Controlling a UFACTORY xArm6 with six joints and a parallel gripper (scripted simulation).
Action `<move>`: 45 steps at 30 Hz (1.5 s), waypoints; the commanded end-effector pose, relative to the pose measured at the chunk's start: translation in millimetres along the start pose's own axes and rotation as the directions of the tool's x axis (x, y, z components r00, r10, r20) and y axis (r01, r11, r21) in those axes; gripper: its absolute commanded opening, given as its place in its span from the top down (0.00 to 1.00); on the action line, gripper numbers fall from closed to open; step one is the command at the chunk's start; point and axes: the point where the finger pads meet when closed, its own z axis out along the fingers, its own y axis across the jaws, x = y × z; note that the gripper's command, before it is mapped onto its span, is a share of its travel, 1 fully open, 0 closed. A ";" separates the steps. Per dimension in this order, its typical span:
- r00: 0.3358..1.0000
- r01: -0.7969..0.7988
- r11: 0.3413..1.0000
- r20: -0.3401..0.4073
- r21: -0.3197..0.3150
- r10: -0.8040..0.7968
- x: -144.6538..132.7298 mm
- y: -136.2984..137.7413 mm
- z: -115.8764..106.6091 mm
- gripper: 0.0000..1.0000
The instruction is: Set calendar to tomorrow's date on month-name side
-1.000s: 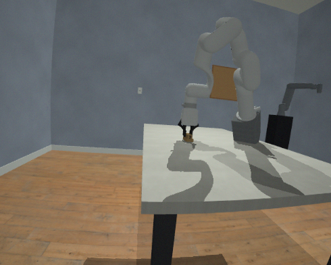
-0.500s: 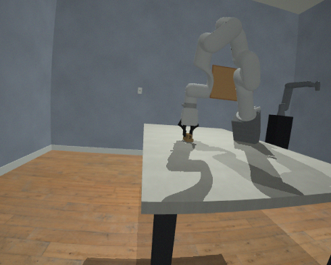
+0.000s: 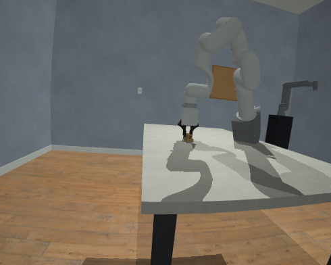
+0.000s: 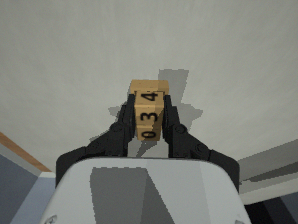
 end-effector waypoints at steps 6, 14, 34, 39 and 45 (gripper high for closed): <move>1.000 0.000 1.000 -0.001 0.002 0.000 0.2 -0.8 -0.5 0.73; 1.000 0.000 1.000 -0.001 0.002 0.000 0.2 -0.8 -0.5 0.73; 1.000 0.000 1.000 -0.001 0.002 0.000 0.2 -0.8 -0.5 0.57; 1.000 0.000 1.000 -0.001 0.002 0.000 0.2 -0.8 -0.5 0.53; 1.000 0.000 1.000 -0.001 0.002 0.000 0.2 -0.8 -0.5 0.53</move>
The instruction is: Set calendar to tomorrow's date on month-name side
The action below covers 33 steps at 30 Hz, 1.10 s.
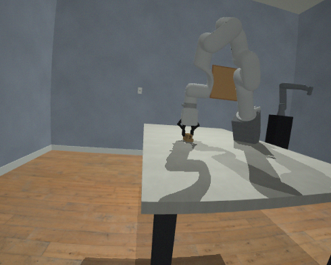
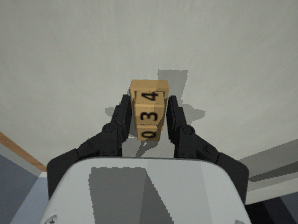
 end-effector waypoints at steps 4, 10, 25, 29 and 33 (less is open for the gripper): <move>1.000 0.000 1.000 -0.001 0.002 0.000 0.2 -0.8 -2.3 0.53; 1.000 0.000 1.000 -0.001 0.002 0.000 0.2 -0.8 -19.7 0.53; 1.000 0.000 1.000 -0.001 0.002 0.000 0.1 -0.7 -82.0 0.53; 1.000 0.000 1.000 -0.001 0.002 0.000 0.1 -0.7 -89.6 0.53; 1.000 0.000 1.000 -0.001 0.002 0.000 0.1 -0.6 -90.4 0.53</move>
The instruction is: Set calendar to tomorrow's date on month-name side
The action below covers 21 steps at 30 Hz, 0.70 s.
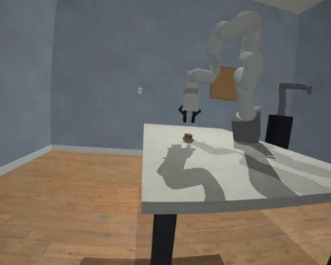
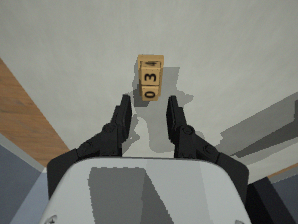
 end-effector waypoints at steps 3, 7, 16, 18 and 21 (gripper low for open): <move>1.000 0.000 1.000 0.002 -0.003 0.000 -0.7 -0.7 -5.3 0.00; 1.000 0.000 1.000 0.002 -0.003 0.000 -0.7 -0.7 -5.3 0.00; 1.000 0.000 1.000 0.002 -0.003 0.000 -0.7 -0.7 -5.3 0.00; 1.000 0.000 1.000 0.002 -0.003 0.000 -0.7 -0.7 -5.3 0.00; 1.000 0.000 1.000 0.002 -0.003 0.000 -0.7 -0.7 -5.3 0.00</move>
